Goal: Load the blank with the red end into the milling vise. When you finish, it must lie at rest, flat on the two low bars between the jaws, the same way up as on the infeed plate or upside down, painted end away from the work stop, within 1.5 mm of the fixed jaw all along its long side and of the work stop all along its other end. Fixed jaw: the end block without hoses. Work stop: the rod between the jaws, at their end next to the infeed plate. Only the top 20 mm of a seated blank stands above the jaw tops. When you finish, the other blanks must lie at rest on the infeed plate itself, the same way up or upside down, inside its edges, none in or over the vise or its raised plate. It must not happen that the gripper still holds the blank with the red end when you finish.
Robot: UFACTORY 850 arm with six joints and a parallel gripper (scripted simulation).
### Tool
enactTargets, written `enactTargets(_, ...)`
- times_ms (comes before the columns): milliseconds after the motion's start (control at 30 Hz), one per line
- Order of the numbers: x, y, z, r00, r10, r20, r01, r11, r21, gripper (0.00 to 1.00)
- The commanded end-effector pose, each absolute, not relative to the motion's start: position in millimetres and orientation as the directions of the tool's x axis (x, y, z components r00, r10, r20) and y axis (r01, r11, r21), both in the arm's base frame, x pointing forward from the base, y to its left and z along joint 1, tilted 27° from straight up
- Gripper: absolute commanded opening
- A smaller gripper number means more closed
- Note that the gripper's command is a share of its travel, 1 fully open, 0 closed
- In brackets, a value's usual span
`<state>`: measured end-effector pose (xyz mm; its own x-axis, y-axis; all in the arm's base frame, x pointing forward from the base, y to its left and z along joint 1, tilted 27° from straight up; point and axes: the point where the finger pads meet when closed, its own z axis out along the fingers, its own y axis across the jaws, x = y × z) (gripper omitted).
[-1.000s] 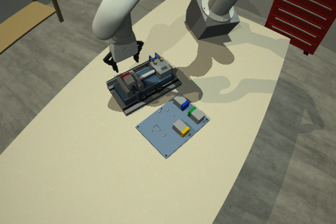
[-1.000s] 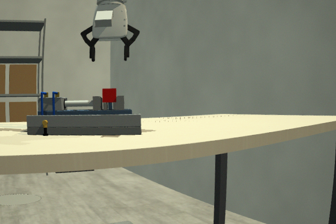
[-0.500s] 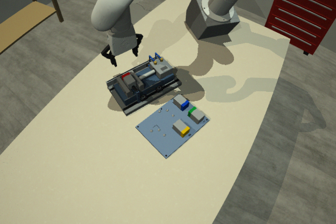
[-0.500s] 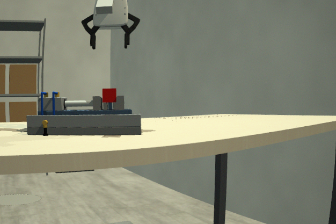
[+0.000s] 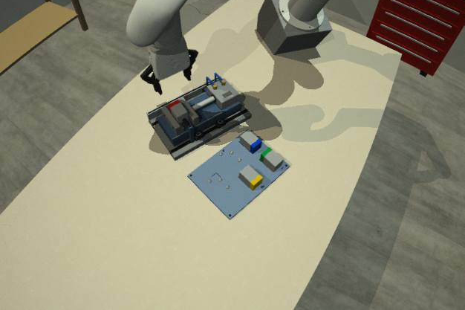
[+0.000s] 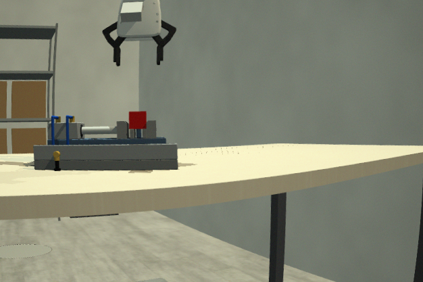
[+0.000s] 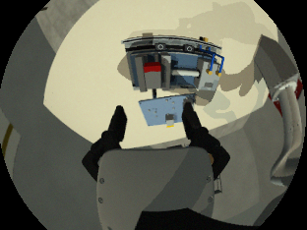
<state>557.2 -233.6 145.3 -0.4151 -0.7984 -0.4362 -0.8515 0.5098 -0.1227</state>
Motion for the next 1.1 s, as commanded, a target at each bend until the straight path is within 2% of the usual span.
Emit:
enactTargets(0, 557.7, -234.2, 146.1, -0.415, -0.799, -0.436, -0.851, 0.510, -0.125, 1.00)
enactTargets(1067, 560.1, -231.7, 139.3, -0.415, -0.799, -0.436, -0.851, 0.510, -0.125, 1.00)
